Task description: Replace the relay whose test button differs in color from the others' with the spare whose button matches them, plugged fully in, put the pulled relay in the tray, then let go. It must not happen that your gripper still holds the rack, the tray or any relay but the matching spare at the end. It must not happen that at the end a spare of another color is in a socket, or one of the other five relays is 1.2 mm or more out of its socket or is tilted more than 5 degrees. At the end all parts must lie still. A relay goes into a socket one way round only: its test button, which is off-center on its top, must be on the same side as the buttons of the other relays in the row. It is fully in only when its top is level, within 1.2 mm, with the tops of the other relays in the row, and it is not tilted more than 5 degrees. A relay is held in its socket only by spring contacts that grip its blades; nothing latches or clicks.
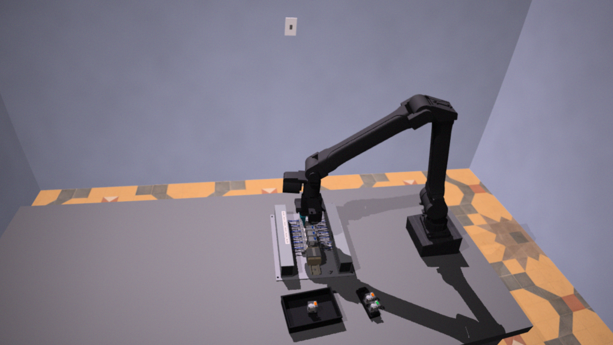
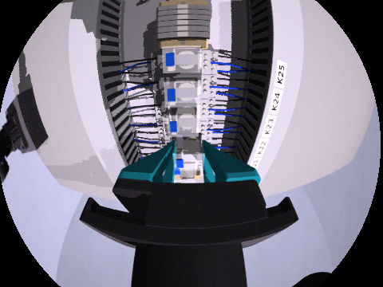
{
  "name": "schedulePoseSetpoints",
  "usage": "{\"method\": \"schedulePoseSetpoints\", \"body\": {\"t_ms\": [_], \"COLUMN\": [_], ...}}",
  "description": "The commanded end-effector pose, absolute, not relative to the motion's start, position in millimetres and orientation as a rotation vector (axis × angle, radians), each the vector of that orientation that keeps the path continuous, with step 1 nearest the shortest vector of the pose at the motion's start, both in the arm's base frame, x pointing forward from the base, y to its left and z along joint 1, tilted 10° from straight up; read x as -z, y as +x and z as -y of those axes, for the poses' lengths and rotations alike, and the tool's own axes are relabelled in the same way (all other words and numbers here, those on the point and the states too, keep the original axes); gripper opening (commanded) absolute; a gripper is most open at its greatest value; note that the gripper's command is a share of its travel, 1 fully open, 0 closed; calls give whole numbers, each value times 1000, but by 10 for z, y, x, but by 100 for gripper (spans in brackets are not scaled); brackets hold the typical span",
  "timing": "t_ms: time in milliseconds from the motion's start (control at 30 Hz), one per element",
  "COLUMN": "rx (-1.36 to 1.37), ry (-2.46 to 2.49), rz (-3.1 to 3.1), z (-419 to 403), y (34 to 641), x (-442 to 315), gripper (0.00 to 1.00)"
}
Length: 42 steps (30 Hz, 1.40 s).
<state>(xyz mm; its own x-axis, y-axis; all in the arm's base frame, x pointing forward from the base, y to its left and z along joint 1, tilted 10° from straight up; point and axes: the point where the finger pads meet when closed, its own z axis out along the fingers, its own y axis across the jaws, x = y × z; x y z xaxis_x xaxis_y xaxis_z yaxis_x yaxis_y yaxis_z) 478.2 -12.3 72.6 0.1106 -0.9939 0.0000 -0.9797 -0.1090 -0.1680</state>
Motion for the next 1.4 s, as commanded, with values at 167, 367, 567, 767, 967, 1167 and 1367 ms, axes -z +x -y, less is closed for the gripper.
{"method": "schedulePoseSetpoints", "body": {"t_ms": [167,367,567,767,967,1167,1367], "rx": [161,161,160,160,160,159,170], "ry": [-2241,-2241,-2241,-2241,-2242,-2242,-2237], "rz": [-2008,-2009,-2009,-2009,-2009,-2010,-2005], "z": [111,110,110,110,110,109,110], "y": [4812,4800,4796,4795,4793,4787,4826], "x": [-758,-760,-761,-761,-760,-753,-780], "gripper": [0,0,0,0,0,0,0]}}
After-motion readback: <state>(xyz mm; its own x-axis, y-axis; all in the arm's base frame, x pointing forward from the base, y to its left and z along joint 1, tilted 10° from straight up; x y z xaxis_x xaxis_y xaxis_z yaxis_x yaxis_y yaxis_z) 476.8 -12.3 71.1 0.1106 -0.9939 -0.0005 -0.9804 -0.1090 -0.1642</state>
